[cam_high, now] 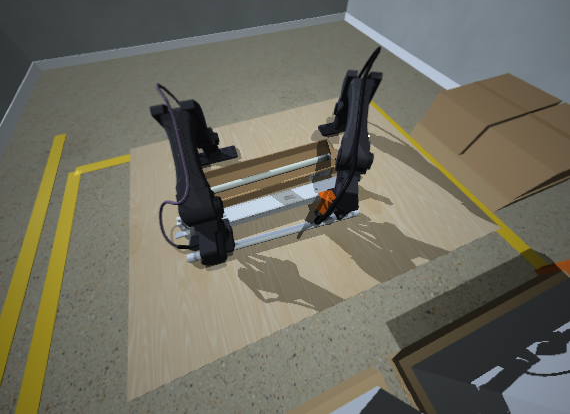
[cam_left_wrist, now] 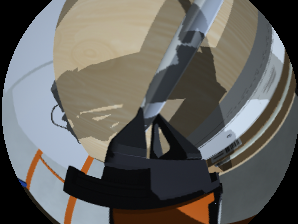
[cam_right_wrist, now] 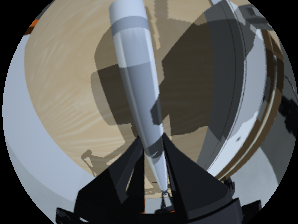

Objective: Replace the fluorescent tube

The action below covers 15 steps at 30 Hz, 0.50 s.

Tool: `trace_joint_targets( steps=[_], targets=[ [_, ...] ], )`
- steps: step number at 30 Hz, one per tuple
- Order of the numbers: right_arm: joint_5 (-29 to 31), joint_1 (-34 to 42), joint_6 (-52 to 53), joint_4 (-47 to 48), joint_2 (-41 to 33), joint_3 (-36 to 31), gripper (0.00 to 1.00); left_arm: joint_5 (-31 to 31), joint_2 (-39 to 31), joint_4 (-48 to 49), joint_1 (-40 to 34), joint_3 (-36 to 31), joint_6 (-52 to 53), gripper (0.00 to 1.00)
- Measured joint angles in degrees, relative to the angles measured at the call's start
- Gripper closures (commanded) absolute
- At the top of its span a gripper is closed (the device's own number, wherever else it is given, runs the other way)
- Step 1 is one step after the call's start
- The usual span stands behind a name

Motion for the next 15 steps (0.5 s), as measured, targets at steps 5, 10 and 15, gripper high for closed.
trace_joint_targets(
  steps=[5, 10, 15],
  targets=[
    [0.0, 0.0, 0.0, -0.3, 0.0, 0.2, 0.89, 0.0, 0.0, -0.2, 0.0, 0.0, 0.0, 0.89],
    [0.0, 0.0, 0.0, -0.5, -0.2, 0.5, 0.89, 0.0, 0.0, -0.5, 0.0, 0.5, 0.0, 0.89],
    [0.0, 0.0, 0.0, -0.6, -0.2, 0.5, 0.89, 0.0, 0.0, -0.7, 0.0, 0.6, 0.0, 0.89]
  ],
)
